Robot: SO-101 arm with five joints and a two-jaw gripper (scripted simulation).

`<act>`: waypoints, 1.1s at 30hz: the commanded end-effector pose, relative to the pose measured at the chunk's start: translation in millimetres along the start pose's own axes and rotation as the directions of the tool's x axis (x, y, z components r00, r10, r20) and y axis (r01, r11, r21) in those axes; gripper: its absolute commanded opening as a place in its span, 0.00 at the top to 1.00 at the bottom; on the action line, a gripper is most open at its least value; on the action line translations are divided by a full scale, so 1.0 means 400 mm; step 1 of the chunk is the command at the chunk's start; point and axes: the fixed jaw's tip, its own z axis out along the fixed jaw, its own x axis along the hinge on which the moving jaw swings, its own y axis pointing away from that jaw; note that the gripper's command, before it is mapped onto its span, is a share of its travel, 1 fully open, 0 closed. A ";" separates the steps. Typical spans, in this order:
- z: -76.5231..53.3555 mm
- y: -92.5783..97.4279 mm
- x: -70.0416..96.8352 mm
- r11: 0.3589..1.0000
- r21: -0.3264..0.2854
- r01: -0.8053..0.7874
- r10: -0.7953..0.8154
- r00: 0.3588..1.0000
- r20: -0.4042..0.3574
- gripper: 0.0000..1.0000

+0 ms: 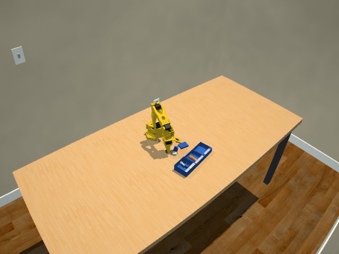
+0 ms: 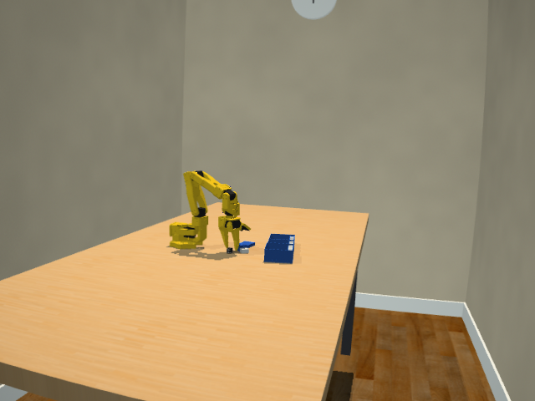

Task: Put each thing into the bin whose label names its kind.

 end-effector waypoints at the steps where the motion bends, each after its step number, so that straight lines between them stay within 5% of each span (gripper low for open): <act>1: 0.006 -0.008 0.001 1.000 0.020 -0.020 0.020 1.000 0.005 0.77; 33: 0.025 0.003 0.003 1.000 -0.009 -0.019 0.019 1.000 -0.001 0.77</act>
